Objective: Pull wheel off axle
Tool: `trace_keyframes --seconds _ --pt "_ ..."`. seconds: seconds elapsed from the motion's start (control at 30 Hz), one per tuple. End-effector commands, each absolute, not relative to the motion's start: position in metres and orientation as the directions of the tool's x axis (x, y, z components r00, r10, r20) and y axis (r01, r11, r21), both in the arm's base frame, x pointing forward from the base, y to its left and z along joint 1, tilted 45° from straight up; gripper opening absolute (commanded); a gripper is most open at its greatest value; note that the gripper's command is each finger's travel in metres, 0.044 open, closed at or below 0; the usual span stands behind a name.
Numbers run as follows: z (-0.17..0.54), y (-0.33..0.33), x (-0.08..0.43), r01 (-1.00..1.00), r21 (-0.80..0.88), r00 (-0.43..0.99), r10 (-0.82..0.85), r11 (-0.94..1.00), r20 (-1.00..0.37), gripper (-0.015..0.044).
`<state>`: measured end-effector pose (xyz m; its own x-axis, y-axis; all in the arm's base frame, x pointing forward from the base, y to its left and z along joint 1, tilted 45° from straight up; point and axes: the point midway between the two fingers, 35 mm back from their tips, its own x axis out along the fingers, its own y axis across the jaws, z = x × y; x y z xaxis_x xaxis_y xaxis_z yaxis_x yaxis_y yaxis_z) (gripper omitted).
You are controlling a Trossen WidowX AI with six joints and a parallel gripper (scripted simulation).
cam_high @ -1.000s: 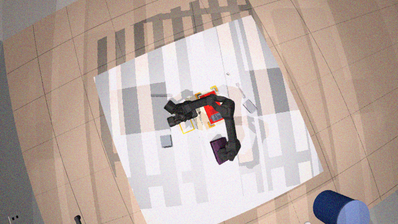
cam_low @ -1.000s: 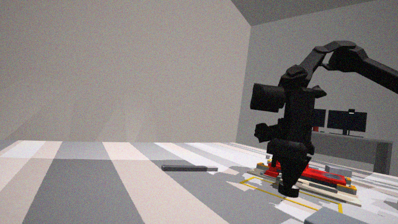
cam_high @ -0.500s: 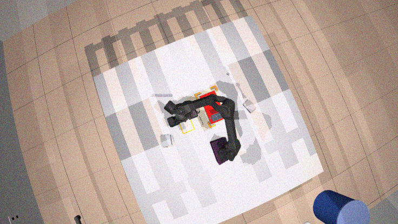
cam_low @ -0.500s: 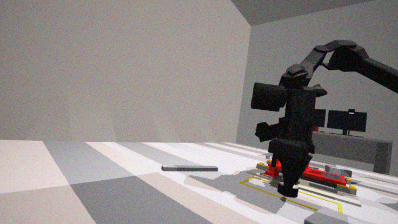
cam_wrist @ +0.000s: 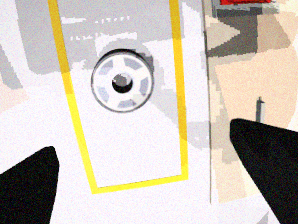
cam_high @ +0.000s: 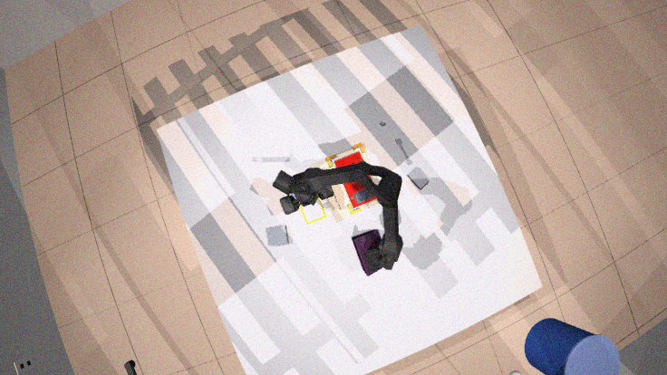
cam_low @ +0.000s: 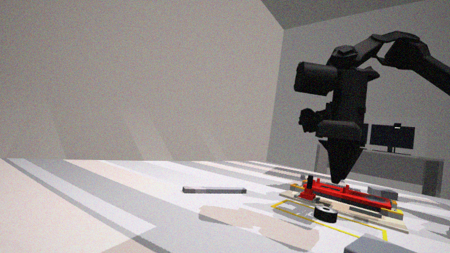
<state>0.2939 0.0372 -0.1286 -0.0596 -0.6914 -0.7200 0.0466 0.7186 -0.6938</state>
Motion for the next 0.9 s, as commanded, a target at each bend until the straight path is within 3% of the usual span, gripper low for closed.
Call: trace_keyframes --seconds 0.0,0.2,0.87 --pt "-0.108 0.046 0.266 0.039 -0.691 -0.062 -0.689 0.721 -0.722 0.0440" --pt "-0.078 0.050 0.225 0.043 -0.692 -0.066 -0.689 0.721 -0.722 0.0440" --pt "-0.077 0.050 0.224 0.043 -0.692 -0.066 -0.689 0.721 -0.722 0.0440"
